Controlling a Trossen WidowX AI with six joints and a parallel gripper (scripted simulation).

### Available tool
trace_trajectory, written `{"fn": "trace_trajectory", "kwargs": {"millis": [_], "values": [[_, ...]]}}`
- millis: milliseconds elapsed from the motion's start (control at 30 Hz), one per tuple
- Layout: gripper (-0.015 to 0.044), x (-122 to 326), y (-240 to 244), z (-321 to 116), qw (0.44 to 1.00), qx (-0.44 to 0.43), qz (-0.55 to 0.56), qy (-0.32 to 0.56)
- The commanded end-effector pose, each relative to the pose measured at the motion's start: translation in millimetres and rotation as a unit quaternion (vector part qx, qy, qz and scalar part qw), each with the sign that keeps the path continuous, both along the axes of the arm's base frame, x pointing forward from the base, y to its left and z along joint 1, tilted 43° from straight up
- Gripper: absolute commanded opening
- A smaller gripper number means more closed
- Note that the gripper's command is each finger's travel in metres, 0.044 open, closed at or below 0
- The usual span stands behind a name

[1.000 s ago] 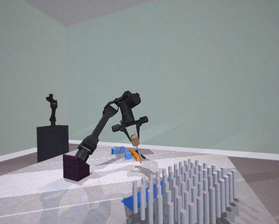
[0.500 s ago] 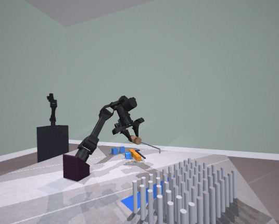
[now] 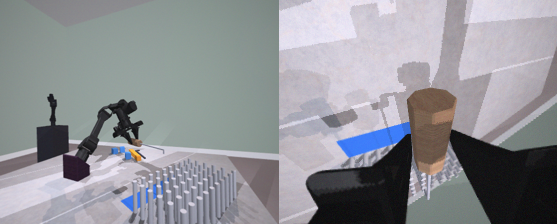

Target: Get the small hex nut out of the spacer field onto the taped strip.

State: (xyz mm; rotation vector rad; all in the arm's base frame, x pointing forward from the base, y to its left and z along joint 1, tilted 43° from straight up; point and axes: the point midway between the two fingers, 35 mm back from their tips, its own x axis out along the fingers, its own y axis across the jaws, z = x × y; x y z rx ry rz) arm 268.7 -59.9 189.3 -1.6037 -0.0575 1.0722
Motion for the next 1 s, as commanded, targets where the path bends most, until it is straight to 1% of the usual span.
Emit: {"fn": "trace_trajectory", "kwargs": {"millis": [0,500,967], "values": [[0.0,4.9,9.6,-15.9,1.0,-0.003,0.001,0.006],[0.0,22.7,55.0,-68.7,1.0,-0.009,0.001,0.008],[0.0,22.0,98.6,-102.8,1.0,0.006,-0.005,-0.004]]}}
